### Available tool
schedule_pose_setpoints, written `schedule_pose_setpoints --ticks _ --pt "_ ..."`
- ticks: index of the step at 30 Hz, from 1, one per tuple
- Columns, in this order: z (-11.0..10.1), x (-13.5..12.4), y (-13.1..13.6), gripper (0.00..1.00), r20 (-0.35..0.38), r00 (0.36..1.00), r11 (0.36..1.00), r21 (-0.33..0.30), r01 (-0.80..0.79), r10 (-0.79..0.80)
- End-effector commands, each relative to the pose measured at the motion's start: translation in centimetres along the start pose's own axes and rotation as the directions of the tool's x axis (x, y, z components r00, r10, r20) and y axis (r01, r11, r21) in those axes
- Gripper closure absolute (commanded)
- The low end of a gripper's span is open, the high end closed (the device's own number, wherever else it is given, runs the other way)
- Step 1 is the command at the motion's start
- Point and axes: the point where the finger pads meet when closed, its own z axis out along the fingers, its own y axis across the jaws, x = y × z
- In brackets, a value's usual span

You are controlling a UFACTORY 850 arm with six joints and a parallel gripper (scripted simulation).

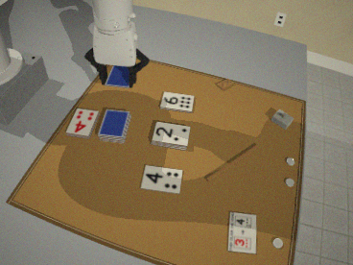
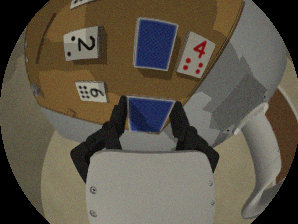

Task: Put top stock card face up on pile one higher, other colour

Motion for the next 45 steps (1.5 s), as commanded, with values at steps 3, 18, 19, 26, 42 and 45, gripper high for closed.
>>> schedule_pose_setpoints --ticks 3,18,19,26,42,45 --pt "-0.42 -0.04 -0.22 0.37 -0.019 1.0 1.0 -0.006 0.0 0.0" --pt "-0.43 -0.03 -0.26 0.37 -0.053 0.999 1.0 -0.005 0.0 0.0" --pt "-0.43 -0.03 -0.28 0.37 -0.056 0.998 1.0 -0.004 0.0 0.0" --pt "-0.44 -0.05 -0.44 0.37 -0.07 0.998 1.0 0.003 0.0 0.0" --pt "-0.42 -0.25 -0.58 0.37 -0.17 0.986 1.0 0.009 0.0 0.002" --pt "-0.37 -0.38 -0.57 0.37 -0.24 0.971 1.0 0.008 0.0 0.002"
